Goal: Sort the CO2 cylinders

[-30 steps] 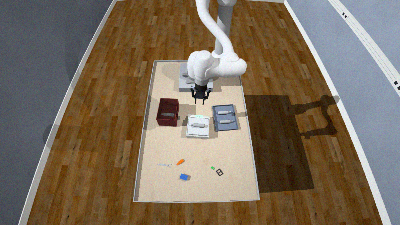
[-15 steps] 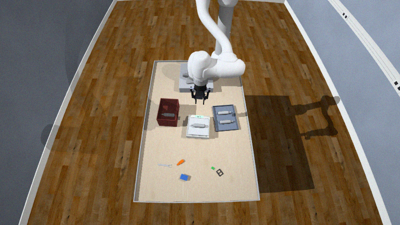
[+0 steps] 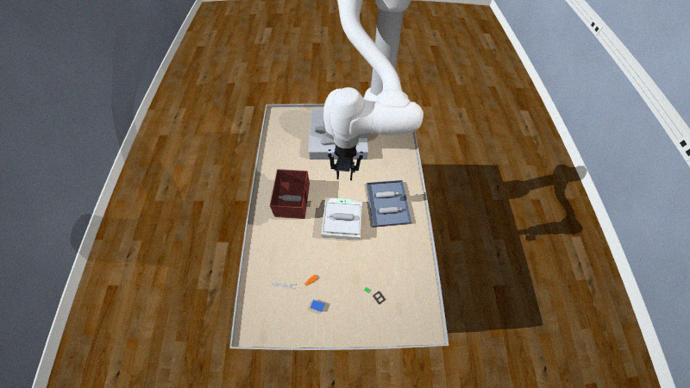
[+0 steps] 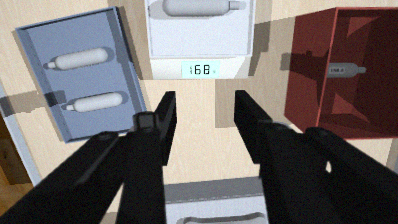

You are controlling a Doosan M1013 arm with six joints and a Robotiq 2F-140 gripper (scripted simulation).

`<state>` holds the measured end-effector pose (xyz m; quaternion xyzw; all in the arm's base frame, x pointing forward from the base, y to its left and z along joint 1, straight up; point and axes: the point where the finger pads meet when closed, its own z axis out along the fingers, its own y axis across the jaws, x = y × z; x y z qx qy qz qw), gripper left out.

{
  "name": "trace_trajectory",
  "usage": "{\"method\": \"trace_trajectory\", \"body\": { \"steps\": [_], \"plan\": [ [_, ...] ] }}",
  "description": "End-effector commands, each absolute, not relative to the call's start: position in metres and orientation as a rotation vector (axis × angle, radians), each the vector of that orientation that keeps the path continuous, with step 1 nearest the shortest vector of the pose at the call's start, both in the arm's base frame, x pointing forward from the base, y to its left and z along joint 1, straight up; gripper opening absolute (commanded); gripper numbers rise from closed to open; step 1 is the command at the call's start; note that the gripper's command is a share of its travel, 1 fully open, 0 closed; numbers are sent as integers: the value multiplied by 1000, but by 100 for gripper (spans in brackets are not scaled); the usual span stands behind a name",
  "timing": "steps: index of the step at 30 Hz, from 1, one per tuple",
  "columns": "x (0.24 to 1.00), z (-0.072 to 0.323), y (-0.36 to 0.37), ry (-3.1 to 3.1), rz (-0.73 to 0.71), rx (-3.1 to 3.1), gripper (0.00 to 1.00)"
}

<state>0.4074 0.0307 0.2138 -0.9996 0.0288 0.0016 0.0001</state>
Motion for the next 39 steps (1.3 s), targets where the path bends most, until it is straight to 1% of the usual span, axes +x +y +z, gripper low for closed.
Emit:
{"method": "trace_trajectory", "body": {
  "steps": [1, 24, 29, 31, 36, 38, 39],
  "plan": [
    [408, 214, 31, 90, 4, -3140, 39],
    [410, 213, 31, 148, 4, -3138, 39],
    [428, 201, 30, 562, 4, -3091, 39],
    [440, 193, 29, 830, 4, -3030, 39],
    [473, 168, 26, 1275, 7, -2859, 39],
    [473, 168, 26, 1275, 7, -2859, 39],
    [479, 163, 26, 1523, 8, -2736, 39]
  ]
}}
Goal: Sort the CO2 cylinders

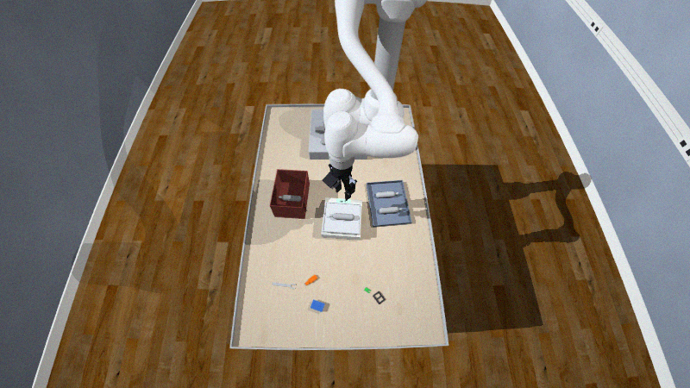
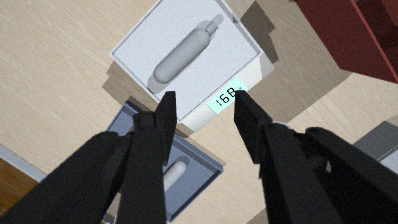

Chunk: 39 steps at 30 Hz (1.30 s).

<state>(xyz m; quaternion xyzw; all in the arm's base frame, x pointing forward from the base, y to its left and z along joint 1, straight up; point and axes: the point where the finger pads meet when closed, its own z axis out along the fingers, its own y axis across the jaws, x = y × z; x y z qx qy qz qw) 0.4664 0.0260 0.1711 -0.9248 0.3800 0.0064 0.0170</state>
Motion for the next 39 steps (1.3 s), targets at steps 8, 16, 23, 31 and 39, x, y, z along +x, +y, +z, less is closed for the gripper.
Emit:
{"method": "trace_trajectory", "body": {
  "steps": [8, 16, 23, 31, 39],
  "plan": [
    [507, 137, 23, 2098, 14, -2319, 39],
    [508, 136, 23, 2284, 4, -2158, 39],
    [508, 127, 23, 2285, 4, -2158, 39],
    [508, 98, 24, 2285, 4, -2158, 39],
    [508, 71, 24, 2285, 4, -2158, 39]
  ]
}}
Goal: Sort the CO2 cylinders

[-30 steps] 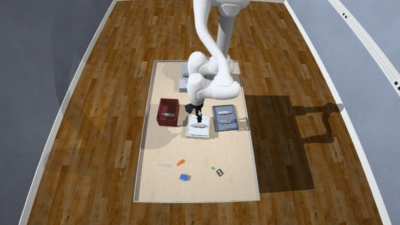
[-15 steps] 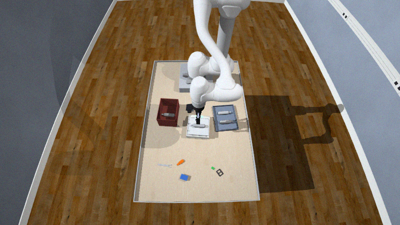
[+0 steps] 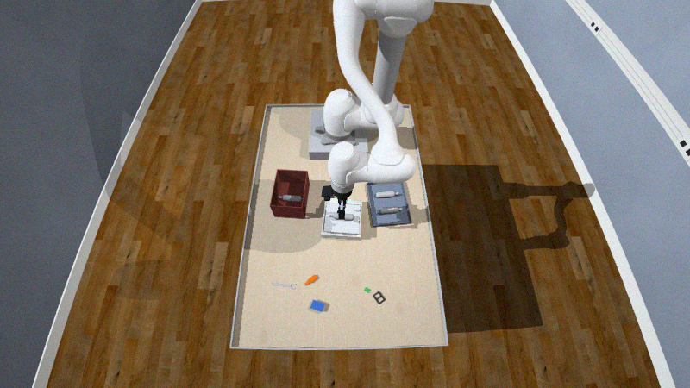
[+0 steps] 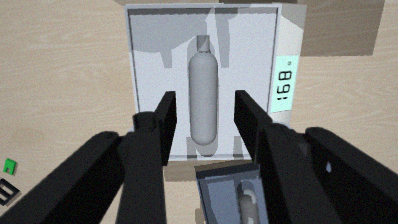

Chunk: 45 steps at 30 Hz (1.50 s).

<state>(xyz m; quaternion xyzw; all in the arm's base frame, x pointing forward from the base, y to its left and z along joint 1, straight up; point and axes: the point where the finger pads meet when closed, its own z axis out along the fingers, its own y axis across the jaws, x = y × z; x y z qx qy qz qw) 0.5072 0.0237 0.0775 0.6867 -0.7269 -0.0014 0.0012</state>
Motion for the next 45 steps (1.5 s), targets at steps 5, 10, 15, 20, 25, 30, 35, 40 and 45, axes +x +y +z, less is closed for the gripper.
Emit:
{"method": "trace_trajectory", "body": {
  "steps": [5, 10, 15, 20, 25, 30, 35, 40, 45],
  "plan": [
    [508, 51, 24, -2283, -4, 2156, 39],
    [508, 39, 24, -2283, -4, 2156, 39],
    [508, 32, 24, -2283, -4, 2156, 39],
    [508, 28, 24, -2283, -4, 2156, 39],
    [508, 28, 24, -2283, -4, 2156, 39],
    [508, 28, 24, -2283, -4, 2156, 10],
    [508, 28, 24, -2283, -4, 2156, 10],
    [508, 30, 24, -2283, -4, 2156, 10],
    [508, 36, 24, -2283, -4, 2156, 10]
  ]
}}
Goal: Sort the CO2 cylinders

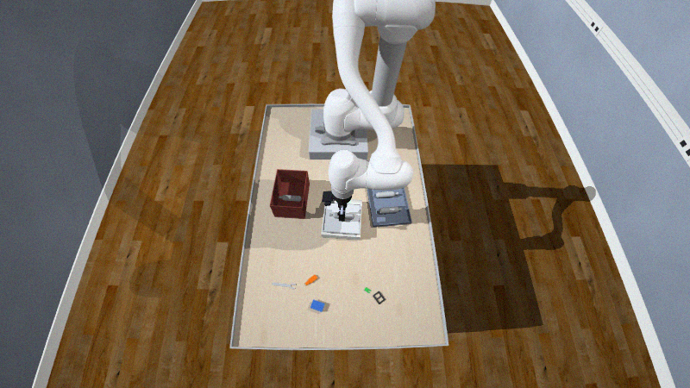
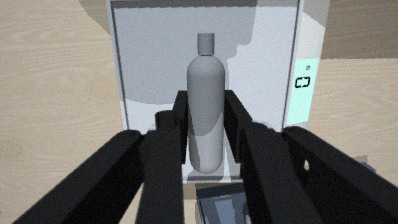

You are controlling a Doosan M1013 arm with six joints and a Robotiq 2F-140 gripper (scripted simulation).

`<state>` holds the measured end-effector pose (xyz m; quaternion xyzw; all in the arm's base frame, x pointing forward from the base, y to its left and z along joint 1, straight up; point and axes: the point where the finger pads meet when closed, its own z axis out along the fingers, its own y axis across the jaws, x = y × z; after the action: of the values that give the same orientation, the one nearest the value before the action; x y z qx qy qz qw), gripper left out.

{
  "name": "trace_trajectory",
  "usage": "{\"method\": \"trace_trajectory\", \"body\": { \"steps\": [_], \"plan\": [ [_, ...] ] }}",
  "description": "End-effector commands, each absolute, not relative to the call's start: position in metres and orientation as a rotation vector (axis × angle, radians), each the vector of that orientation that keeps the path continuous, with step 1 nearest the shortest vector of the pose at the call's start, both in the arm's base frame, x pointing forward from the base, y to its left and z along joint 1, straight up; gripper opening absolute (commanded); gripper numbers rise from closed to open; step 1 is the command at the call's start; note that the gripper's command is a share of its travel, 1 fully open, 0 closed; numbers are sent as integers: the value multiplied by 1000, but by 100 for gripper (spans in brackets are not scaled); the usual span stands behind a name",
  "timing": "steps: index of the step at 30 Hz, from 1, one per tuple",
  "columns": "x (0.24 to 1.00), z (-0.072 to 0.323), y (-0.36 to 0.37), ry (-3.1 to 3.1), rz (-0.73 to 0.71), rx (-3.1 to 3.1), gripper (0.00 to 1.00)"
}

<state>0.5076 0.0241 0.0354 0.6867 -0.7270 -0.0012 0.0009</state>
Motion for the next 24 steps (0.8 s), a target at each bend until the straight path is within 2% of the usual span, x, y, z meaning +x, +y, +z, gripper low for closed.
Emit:
{"method": "trace_trajectory", "body": {
  "steps": [1, 15, 24],
  "plan": [
    [508, 39, 24, -2283, -4, 2156, 10],
    [508, 121, 24, -2283, -4, 2156, 10],
    [508, 136, 24, -2283, -4, 2156, 10]
  ]
}}
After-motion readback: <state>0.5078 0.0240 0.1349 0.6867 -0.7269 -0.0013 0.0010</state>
